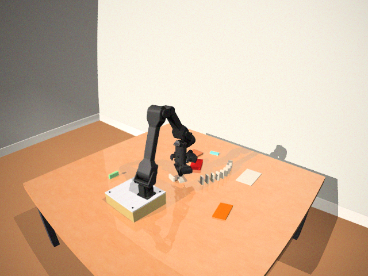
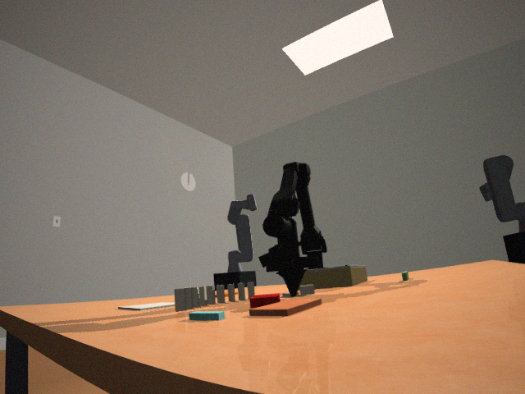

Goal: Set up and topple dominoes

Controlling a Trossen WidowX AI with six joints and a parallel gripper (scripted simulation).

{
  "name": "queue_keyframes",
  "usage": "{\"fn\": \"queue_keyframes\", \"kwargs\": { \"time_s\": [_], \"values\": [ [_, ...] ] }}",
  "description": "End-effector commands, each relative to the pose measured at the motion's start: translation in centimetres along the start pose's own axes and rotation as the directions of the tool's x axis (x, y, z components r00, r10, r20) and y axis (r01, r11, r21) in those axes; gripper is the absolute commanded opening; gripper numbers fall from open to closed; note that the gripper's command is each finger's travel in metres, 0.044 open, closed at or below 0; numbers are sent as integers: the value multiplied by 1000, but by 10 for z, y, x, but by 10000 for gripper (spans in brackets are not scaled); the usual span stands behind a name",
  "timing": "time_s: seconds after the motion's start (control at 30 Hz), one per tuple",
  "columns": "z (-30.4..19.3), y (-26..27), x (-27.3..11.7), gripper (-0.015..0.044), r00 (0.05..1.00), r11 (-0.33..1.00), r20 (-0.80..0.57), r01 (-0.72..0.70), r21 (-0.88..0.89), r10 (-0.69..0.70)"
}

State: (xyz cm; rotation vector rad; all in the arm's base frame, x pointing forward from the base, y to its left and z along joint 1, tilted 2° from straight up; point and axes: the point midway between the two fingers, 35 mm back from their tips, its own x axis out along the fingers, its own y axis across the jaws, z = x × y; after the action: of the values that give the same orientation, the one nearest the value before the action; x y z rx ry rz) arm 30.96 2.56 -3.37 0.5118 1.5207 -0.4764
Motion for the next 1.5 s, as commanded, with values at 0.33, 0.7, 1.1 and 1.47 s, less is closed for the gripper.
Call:
{"fn": "queue_keyframes", "kwargs": {
  "time_s": [0.33, 0.7, 1.1, 1.47],
  "values": [
    [-1, -25, 1, 0, 1000, 1000, 0, 2, -3, -2],
    [-3, -49, -79, 0, 1000, 1000, 0, 4, 17, -4],
    [-8, -64, -79, 236, 1000, 711, 0, 4, 703, -5],
    [-13, -79, -79, 440, 1000, 28, -1, 1, 1000, -7]
  ]
}}
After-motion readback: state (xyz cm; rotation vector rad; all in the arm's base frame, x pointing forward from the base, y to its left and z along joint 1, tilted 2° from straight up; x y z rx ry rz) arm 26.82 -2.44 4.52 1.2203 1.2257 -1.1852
